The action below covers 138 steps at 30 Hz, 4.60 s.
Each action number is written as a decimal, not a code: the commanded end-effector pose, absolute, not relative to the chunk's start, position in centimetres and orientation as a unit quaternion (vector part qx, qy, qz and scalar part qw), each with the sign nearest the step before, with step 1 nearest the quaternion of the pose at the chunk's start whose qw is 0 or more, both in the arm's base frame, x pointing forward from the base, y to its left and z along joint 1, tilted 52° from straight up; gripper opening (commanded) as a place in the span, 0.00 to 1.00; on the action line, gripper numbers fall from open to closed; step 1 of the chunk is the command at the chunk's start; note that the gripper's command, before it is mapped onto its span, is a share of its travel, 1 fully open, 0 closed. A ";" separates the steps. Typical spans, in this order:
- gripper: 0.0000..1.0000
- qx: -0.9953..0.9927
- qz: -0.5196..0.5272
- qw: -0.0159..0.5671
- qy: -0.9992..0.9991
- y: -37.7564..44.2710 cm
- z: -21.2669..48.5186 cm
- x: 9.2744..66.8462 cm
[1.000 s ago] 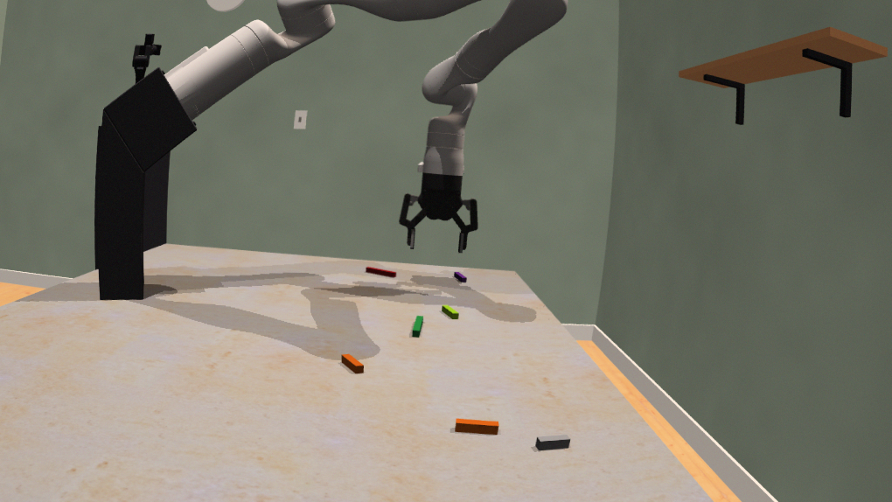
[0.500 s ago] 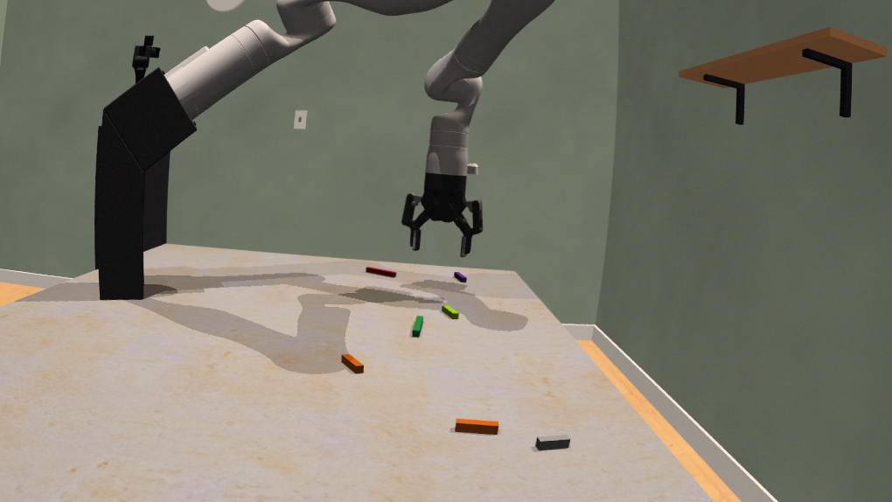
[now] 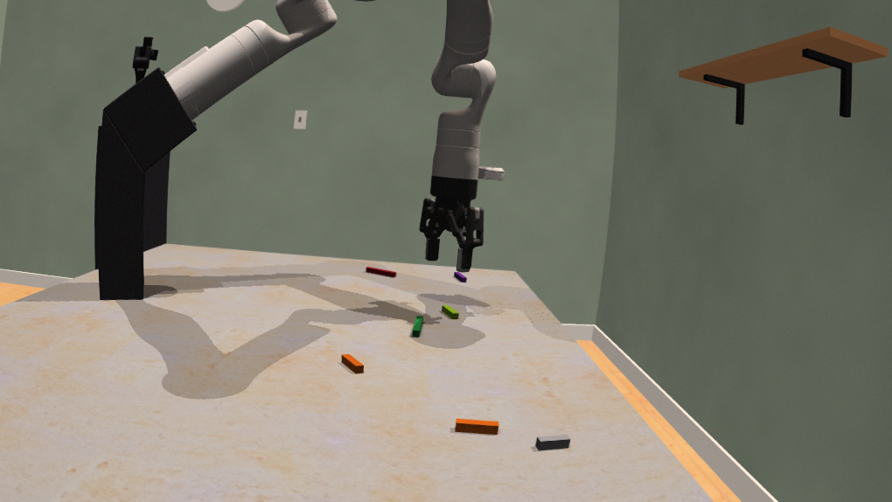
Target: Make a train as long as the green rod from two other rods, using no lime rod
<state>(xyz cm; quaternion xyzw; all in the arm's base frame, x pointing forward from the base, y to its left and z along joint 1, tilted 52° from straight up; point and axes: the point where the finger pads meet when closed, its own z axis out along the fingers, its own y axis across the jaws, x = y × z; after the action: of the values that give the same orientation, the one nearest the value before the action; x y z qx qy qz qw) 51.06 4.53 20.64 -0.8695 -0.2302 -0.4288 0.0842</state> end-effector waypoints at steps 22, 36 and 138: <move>1.00 -0.842 -0.306 0.312 0.316 -16.0 14.1 54.8; 1.00 -0.689 -0.185 0.396 0.578 -26.5 10.7 56.8; 1.00 -0.625 -0.143 0.413 0.646 -29.7 9.7 57.4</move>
<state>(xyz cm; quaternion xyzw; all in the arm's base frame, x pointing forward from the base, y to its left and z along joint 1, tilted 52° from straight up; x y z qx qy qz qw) 57.38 -29.62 9.60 -0.6257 0.6462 -0.1418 0.4134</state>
